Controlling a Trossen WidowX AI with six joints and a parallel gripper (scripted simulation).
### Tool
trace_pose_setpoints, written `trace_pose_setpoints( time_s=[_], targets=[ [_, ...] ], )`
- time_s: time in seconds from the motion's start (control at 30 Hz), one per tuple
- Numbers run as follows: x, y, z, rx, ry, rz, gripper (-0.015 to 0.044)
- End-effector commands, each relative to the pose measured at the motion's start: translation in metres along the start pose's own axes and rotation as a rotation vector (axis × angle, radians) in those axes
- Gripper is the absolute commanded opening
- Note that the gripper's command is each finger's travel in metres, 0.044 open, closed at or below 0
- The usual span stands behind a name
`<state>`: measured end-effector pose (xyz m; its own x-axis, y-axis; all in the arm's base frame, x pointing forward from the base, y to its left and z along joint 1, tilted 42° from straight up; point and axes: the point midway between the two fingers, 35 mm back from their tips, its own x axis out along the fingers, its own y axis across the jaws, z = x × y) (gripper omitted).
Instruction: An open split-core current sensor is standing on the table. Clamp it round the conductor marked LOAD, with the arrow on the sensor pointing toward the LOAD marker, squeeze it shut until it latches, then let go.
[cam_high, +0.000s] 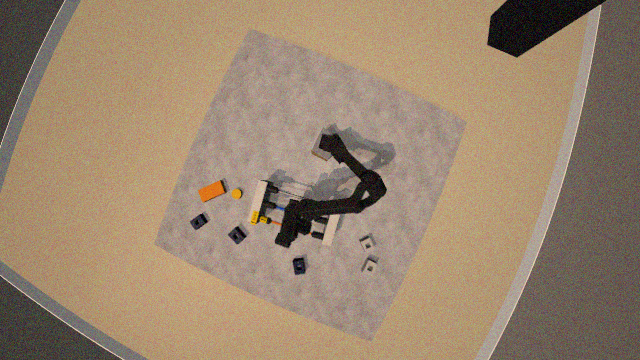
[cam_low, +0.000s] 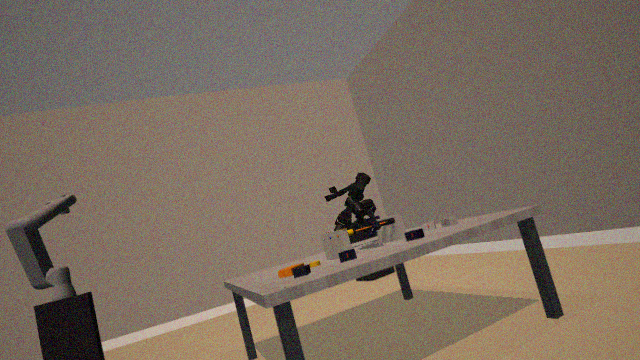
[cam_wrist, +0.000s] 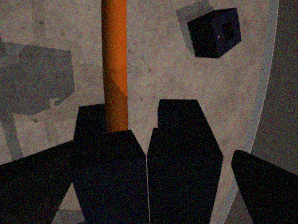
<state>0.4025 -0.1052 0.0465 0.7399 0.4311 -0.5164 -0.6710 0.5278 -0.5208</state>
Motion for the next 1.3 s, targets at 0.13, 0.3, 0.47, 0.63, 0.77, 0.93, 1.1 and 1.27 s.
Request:
trace_pose_setpoints(
  time_s=[0.13, 0.3, 0.47, 0.63, 0.77, 0.93, 1.1, 1.27],
  targets=[
    [0.0196, -0.0019, 0.0059, -0.06, -0.018, 0.008, 0.044],
    [0.0198, -0.0023, 0.0047, -0.06, -0.018, 0.008, 0.044],
    [0.0197, -0.0023, 0.0049, -0.06, -0.018, 0.008, 0.044],
    [0.0197, -0.0023, 0.0049, -0.06, -0.018, 0.008, 0.044],
    [0.0197, -0.0023, 0.0049, -0.06, -0.018, 0.008, 0.044],
    [0.0197, -0.0023, 0.0049, -0.06, -0.018, 0.008, 0.044],
    [0.0196, -0.0024, 0.0049, -0.06, -0.018, 0.008, 0.044],
    [0.0196, -0.0024, 0.0049, -0.06, -0.018, 0.008, 0.044]
  ],
)
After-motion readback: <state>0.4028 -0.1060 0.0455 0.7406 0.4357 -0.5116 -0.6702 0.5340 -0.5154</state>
